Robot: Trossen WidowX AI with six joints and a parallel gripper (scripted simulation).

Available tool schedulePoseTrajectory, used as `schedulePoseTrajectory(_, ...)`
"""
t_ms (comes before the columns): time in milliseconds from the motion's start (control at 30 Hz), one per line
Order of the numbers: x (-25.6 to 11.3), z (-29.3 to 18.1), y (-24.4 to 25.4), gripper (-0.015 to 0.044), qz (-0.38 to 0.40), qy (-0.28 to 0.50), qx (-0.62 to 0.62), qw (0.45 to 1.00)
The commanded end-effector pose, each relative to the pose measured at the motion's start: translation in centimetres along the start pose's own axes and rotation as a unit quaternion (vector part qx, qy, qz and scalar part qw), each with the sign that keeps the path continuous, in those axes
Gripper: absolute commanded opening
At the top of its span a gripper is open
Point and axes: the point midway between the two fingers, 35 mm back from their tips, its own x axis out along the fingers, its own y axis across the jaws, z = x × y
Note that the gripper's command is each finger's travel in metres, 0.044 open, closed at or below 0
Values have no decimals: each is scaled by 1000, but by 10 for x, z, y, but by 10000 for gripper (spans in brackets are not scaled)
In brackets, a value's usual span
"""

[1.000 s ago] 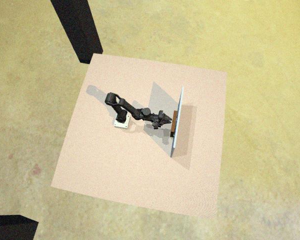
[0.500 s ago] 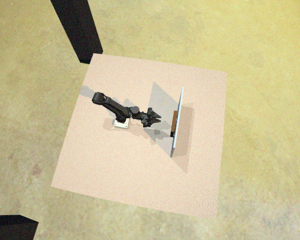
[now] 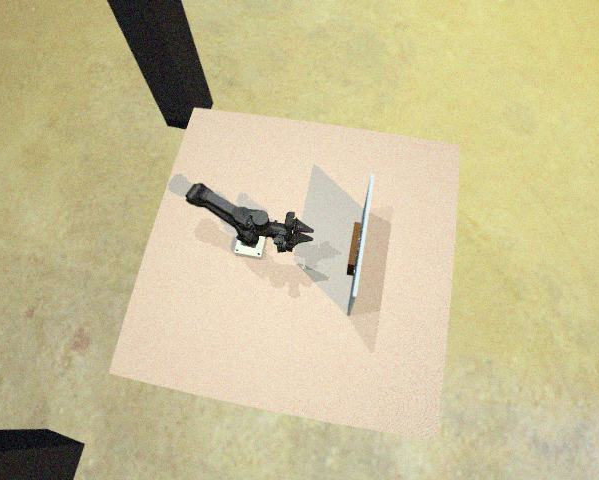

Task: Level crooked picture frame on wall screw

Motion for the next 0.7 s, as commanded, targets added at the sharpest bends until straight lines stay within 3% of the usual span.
schedulePoseTrajectory(0, -37, -12, 6, 260, -2, 15, -6, 1000)
schedulePoseTrajectory(667, -47, -17, 6, 260, 2, 24, -15, 1000)
